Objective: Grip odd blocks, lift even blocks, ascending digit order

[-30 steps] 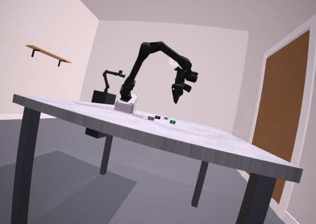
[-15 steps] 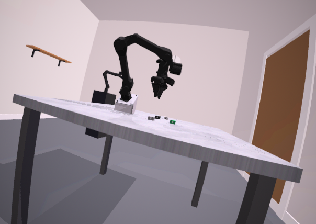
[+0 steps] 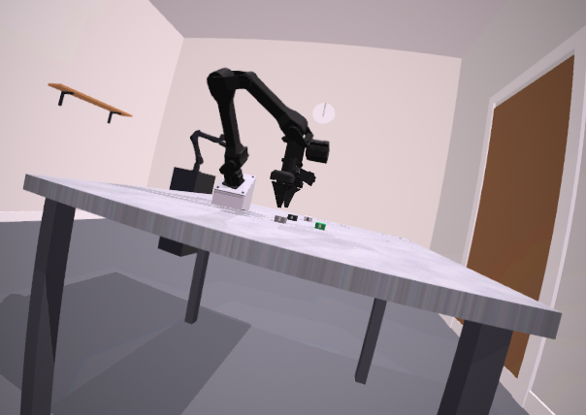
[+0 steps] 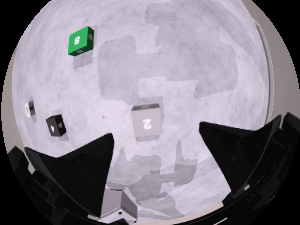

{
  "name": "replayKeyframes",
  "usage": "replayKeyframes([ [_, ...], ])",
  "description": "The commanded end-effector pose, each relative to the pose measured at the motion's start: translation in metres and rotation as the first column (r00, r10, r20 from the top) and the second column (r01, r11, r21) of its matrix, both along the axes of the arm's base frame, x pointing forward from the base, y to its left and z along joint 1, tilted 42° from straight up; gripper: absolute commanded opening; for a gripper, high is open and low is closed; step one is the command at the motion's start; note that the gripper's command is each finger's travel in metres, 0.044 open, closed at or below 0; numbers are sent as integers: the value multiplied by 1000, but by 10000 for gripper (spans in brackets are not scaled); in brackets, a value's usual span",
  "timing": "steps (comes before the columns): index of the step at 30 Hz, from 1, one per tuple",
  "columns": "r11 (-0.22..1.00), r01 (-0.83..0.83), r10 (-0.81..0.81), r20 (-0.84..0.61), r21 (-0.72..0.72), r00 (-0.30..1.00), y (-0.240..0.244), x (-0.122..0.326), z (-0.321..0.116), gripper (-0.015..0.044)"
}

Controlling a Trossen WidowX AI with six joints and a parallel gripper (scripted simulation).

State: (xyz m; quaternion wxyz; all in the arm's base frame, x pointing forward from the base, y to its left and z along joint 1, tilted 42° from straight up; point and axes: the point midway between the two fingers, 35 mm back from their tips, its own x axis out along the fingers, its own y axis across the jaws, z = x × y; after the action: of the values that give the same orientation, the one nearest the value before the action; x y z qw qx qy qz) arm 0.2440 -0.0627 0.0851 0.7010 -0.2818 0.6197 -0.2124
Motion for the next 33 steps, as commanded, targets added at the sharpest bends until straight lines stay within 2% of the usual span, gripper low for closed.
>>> replayKeyframes([
  [1,1000,-5,5,-3,-5,1000,-4,0,-4,400],
  [23,1000,-5,5,-3,-6,1000,-25,5,-28,400],
  [33,1000,-5,5,-3,-6,1000,-25,5,-28,138],
])
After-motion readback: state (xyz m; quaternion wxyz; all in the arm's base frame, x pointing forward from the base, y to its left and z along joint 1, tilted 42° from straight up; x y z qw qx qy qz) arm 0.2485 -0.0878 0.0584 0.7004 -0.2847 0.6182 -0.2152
